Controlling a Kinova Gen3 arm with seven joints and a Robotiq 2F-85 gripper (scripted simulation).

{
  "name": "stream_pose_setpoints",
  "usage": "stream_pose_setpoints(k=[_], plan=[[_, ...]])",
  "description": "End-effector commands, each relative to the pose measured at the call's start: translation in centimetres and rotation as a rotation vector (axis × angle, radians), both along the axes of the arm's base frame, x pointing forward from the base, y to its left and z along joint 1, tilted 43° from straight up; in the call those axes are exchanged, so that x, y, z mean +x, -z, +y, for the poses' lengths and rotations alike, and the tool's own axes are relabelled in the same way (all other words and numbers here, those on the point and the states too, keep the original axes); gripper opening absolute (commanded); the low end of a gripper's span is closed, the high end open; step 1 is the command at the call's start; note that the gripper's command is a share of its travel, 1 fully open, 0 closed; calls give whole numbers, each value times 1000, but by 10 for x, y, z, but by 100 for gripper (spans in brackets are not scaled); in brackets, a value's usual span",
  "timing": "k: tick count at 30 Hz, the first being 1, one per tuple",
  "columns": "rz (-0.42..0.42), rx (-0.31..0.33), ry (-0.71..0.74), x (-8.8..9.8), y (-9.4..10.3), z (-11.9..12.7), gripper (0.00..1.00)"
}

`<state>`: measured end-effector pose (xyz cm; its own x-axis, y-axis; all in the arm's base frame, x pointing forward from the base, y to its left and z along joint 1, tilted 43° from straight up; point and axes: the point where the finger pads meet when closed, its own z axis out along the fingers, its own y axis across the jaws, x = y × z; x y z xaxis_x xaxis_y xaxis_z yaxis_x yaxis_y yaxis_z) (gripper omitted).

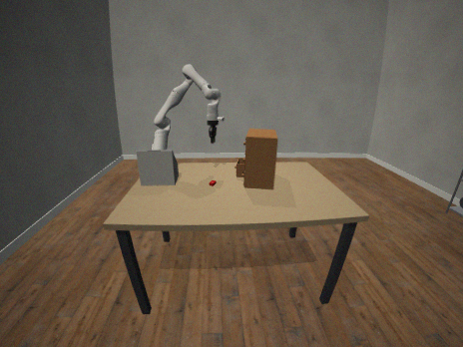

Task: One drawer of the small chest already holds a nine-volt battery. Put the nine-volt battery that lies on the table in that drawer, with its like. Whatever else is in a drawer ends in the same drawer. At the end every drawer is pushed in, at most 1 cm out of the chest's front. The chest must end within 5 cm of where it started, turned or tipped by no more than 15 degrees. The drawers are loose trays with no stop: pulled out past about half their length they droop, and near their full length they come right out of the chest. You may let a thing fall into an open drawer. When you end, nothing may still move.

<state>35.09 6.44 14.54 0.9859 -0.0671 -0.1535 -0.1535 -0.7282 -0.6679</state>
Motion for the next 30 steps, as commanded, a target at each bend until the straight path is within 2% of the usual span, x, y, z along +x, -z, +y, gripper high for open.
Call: stream_pose_setpoints(k=[1, 17, 18, 30], plan=[[-1, 0, 1, 0, 0, -1, 33], [-1, 0, 1, 0, 0, -1, 33], [-1, 0, 1, 0, 0, -1, 100], [-1, 0, 1, 0, 0, -1, 100]])
